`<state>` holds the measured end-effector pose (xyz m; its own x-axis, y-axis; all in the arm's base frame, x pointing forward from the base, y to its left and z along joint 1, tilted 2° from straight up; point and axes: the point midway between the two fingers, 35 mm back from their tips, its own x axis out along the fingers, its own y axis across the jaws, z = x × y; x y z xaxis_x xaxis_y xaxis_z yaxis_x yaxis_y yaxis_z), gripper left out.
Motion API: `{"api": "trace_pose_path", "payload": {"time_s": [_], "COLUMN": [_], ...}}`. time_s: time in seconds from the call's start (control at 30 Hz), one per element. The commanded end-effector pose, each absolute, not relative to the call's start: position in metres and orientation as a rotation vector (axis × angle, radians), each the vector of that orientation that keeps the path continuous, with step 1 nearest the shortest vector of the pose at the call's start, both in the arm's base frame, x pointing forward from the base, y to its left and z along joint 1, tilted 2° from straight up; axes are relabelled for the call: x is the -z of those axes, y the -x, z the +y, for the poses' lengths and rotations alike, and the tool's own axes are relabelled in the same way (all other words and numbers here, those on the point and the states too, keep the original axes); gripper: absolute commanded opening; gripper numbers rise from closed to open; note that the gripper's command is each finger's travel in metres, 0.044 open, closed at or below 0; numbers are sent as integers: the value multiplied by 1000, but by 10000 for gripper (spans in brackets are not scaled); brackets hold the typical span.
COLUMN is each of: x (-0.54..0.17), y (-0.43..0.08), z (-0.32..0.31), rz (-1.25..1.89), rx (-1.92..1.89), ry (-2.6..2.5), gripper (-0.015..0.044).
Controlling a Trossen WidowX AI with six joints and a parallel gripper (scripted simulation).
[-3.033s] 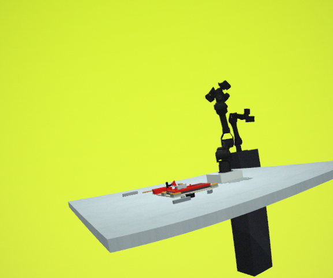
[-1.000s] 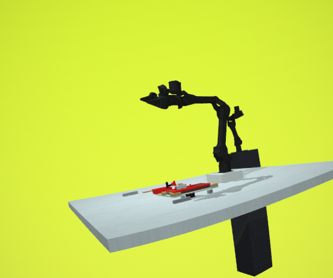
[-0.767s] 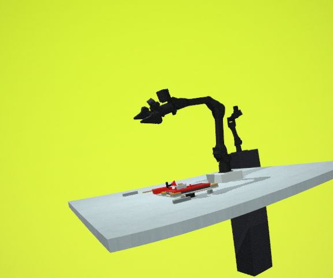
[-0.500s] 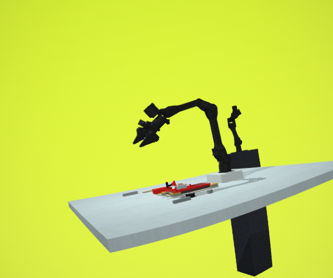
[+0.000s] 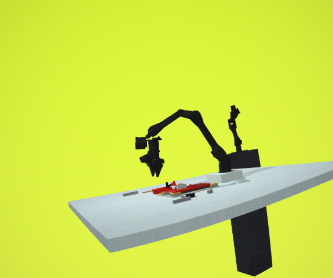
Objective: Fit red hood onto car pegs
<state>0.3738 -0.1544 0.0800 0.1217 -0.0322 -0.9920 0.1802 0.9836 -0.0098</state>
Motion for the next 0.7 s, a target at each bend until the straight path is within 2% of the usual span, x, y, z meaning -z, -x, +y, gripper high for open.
{"api": "trace_pose_path", "payload": {"time_s": [0.0, 0.67], "x": [-65, -53], "y": [-353, -353], "z": [-159, -159], "rz": [1557, 1557], "rx": [162, 162], "ry": [-200, -200], "gripper": [440, 440]}}
